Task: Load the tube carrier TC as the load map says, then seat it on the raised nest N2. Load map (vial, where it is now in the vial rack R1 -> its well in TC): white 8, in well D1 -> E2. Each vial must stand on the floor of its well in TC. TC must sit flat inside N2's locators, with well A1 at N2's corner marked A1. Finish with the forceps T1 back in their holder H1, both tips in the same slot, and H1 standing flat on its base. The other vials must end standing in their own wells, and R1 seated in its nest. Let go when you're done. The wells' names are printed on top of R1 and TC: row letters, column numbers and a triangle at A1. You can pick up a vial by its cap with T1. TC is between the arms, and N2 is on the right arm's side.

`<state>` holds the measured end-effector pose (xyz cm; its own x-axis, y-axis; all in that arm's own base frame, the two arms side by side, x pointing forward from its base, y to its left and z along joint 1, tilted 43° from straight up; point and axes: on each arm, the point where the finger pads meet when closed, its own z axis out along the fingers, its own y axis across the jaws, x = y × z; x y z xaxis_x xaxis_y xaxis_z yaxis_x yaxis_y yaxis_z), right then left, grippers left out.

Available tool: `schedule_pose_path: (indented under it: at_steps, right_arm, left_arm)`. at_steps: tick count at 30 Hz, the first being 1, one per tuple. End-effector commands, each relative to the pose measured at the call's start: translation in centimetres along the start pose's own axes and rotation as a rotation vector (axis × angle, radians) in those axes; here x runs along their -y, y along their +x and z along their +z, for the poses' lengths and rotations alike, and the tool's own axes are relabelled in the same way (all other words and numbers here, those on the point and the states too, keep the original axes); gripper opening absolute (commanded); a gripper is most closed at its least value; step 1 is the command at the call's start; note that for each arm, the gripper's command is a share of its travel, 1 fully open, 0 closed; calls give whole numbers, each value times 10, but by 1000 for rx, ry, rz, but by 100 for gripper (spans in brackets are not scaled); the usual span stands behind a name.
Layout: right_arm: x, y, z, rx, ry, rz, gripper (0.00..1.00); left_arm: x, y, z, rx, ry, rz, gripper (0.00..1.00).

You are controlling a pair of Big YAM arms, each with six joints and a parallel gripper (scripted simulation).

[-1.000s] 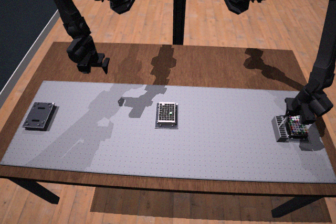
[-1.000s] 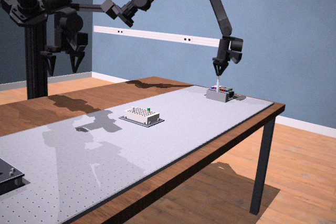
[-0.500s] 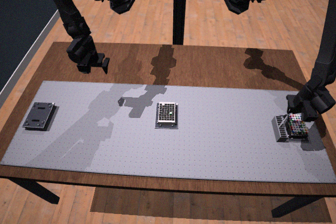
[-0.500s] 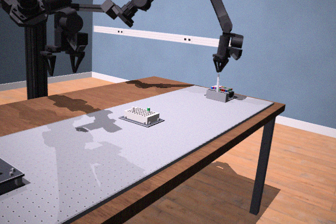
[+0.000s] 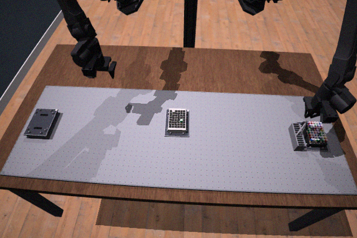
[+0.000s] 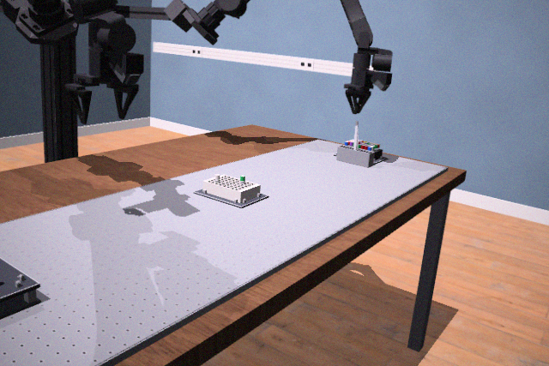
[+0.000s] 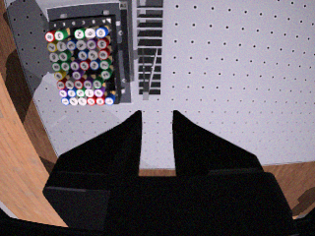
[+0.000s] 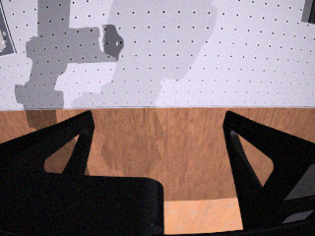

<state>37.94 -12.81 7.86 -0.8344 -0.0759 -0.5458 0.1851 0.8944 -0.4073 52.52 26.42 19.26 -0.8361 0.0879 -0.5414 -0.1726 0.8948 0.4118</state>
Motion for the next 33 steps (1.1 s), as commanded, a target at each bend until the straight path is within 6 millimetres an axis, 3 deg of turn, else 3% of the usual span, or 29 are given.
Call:
schedule_pose_path:
  at_steps: [1, 6, 7, 8, 33]
  right_arm:
    - [0, -6, -2, 16, -1, -10, 100]
    - [0, -6, -2, 16, -1, -10, 100]
    - [0, -6, -2, 16, -1, -10, 100]
    - [0, -6, -2, 16, -1, -10, 100]
    - [0, -6, -2, 16, -1, -10, 100]
  left_arm:
    - [7, -4, -15, 43, -11, -8, 24]
    - [15, 5, -18, 42, -11, -8, 24]
    - [24, 18, -3, 9, 3, -2, 24]
    - [20, 11, -19, 41, -11, -9, 24]
    - [79, 81, -37, 39, -7, -9, 24]
